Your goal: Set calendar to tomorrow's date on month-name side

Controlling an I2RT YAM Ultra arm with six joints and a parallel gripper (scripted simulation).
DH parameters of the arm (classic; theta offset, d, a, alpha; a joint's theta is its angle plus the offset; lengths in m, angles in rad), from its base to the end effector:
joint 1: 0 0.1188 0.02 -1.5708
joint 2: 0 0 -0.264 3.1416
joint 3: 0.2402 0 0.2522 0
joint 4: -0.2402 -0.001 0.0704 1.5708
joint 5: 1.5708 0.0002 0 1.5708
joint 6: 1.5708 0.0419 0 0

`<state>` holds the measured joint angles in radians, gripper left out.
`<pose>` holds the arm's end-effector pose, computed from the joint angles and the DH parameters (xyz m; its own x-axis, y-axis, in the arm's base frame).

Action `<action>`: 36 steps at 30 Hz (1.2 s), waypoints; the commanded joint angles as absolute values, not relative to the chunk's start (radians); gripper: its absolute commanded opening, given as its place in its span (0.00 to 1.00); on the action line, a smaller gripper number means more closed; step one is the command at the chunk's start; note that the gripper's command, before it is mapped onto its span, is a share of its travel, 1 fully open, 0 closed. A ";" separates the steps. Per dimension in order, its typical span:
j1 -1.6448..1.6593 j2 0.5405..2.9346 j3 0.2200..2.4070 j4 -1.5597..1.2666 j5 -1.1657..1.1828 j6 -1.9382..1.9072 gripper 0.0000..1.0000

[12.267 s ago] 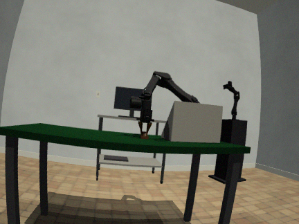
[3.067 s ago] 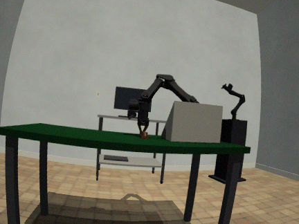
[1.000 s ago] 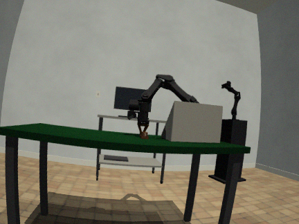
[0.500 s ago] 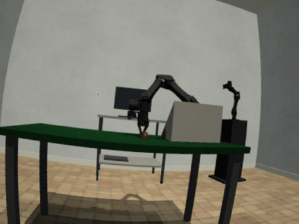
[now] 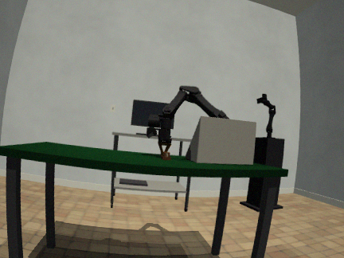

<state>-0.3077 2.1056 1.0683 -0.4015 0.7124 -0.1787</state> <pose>0.3199 -0.1293 0.0643 -0.9850 0.1719 -0.0143 0.1383 0.7375 -0.6611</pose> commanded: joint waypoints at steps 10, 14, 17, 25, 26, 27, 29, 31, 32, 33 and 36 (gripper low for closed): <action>-0.303 2.101 1.069 -0.398 0.709 -0.179 0.26; -0.303 2.101 1.069 -0.398 0.709 -0.179 0.26; -0.303 2.101 1.069 -0.398 0.709 -0.179 0.26; -0.303 2.101 1.069 -0.398 0.709 -0.179 0.37; -0.303 2.101 1.069 -0.398 0.709 -0.179 0.37; -0.303 2.101 1.069 -0.398 0.709 -0.179 0.37; -0.303 2.101 1.069 -0.398 0.709 -0.179 0.37; -0.303 2.101 1.069 -0.398 0.709 -0.179 0.41; -0.303 2.101 1.069 -0.398 0.709 -0.179 0.41; -0.303 2.101 1.069 -0.398 0.709 -0.179 0.45; -0.303 2.101 1.069 -0.398 0.709 -0.179 0.45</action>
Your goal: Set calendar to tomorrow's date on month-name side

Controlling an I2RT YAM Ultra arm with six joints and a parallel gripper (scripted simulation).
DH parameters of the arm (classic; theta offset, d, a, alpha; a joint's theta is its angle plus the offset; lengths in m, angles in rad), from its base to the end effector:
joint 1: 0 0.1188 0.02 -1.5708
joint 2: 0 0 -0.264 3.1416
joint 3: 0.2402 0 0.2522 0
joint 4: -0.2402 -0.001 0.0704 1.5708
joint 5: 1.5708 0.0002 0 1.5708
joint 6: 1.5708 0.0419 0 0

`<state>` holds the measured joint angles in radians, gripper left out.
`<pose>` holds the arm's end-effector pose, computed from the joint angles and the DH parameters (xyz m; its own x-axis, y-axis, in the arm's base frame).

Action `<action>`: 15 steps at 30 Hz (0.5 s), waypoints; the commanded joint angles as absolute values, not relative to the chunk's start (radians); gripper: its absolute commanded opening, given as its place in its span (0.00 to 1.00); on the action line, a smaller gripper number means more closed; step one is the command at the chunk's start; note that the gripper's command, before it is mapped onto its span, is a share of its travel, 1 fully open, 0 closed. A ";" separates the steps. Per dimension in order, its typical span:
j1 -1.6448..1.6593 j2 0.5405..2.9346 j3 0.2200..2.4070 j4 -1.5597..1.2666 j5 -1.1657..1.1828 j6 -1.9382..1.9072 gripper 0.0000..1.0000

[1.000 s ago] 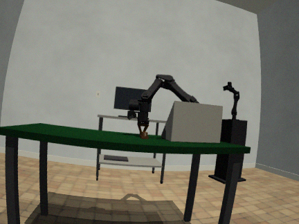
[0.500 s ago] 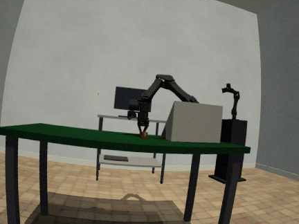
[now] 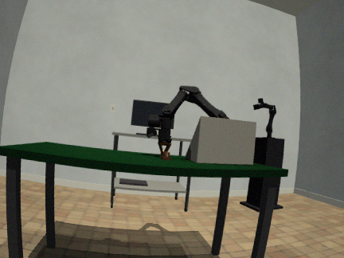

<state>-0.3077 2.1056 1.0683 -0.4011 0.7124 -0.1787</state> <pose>0.3199 -0.1294 0.0643 -0.9850 0.1719 -0.0147 0.1386 0.7374 -0.6611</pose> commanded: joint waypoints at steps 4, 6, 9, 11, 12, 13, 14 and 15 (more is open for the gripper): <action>-0.303 2.101 1.069 -0.398 0.709 -0.179 0.45; -0.303 2.101 1.069 -0.398 0.709 -0.179 0.45; -0.302 2.101 1.069 -0.399 0.709 -0.179 0.45; -0.299 2.097 1.070 -0.406 0.710 -0.175 0.45; -0.296 2.094 1.071 -0.413 0.710 -0.171 0.45; -0.292 2.090 1.072 -0.422 0.711 -0.166 0.45; -0.287 2.084 1.074 -0.434 0.711 -0.159 0.45; -0.281 2.078 1.077 -0.449 0.712 -0.151 0.45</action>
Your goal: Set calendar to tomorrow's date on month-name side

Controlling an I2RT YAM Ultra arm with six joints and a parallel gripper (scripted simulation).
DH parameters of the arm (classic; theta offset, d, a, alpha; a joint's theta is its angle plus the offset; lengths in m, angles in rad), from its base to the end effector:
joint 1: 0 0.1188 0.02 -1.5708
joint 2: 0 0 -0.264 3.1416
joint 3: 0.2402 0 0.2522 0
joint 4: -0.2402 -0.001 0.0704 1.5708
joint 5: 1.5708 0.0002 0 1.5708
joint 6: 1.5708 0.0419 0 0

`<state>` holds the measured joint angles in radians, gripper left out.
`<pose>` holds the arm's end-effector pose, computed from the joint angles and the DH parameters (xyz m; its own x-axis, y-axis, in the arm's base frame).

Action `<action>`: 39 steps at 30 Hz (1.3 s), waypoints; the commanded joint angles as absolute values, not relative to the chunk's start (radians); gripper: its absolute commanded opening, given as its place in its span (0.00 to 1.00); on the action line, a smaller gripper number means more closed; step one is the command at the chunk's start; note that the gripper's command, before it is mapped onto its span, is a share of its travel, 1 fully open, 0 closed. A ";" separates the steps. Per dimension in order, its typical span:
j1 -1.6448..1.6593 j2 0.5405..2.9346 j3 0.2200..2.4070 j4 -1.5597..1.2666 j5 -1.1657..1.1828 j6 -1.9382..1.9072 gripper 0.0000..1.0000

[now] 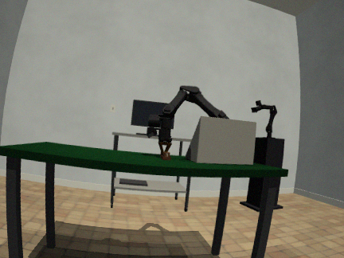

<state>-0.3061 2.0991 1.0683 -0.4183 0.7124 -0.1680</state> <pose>0.3188 -0.1284 0.0662 -0.9839 0.1782 -0.0112 0.1412 0.7379 -0.6600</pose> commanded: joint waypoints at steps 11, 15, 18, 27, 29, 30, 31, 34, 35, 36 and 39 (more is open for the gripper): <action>-0.192 2.000 1.130 -0.656 0.719 -0.034 0.45; -0.155 1.975 1.161 -0.744 0.719 0.015 0.45; -0.137 1.964 1.178 -0.787 0.719 0.039 0.45; -0.127 1.959 1.187 -0.811 0.719 0.053 1.00; -0.127 1.959 1.187 -0.811 0.719 0.053 1.00; -0.127 1.959 1.187 -0.811 0.719 0.053 1.00; -0.127 1.959 1.187 -0.811 0.719 0.053 1.00; -0.127 1.959 1.187 -0.811 0.719 0.053 1.00; -0.127 1.959 1.187 -0.811 0.719 0.053 1.00; -0.127 1.959 1.187 -0.811 0.719 0.053 1.00; -0.127 1.959 1.187 -0.811 0.719 0.053 1.00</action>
<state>-0.1413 1.9652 1.1824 -0.8108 0.7166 0.0517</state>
